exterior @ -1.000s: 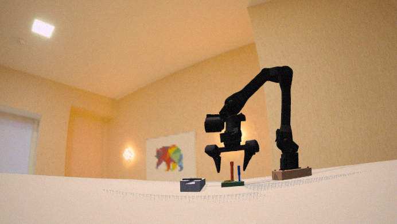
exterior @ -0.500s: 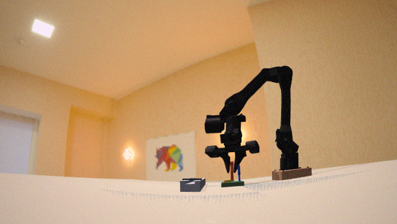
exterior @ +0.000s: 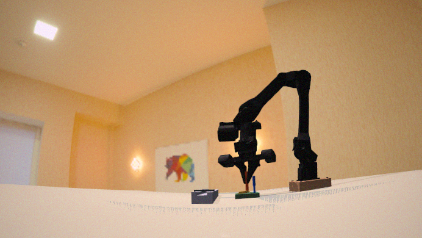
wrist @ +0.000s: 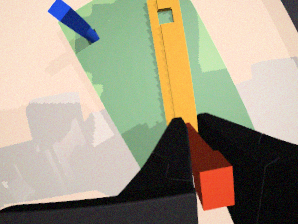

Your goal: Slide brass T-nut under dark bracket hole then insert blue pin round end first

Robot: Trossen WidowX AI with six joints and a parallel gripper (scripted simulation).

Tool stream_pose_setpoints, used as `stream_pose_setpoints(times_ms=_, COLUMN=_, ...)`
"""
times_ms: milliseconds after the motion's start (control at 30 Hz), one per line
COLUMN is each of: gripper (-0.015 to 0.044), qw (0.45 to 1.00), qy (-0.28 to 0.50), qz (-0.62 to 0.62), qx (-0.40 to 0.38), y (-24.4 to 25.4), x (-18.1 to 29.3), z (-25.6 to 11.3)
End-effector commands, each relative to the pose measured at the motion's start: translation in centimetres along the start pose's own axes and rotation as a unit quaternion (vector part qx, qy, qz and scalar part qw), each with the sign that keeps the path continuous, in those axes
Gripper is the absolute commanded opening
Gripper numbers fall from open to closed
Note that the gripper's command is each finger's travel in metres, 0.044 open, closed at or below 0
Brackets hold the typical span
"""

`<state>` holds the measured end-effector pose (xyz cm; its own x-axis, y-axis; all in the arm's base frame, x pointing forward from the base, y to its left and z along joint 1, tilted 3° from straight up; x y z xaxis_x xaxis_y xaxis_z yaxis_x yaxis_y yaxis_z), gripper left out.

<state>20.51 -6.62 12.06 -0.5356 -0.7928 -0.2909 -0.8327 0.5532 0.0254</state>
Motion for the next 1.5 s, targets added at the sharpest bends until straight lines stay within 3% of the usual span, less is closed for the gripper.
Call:
stream_pose_setpoints(times_ms=0, gripper=-0.0150, qw=1.000, qy=0.001, qz=0.001, qx=0.002, y=-0.2, x=-0.2, z=-0.5)
stream_pose_setpoints(times_ms=1467, gripper=-0.0150, qw=1.000, qy=0.001, qz=0.001, qx=0.003, y=-0.4, x=-2.1, z=-7.2)
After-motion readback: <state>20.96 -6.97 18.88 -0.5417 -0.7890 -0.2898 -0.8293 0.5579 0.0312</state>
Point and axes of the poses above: the point midway between the two fingers, 35 mm back from their tips, its own z axis out along the fingers, its own y axis across the jaws, x = y × z, the point moved 8 cm from there along -z, back along the fingers
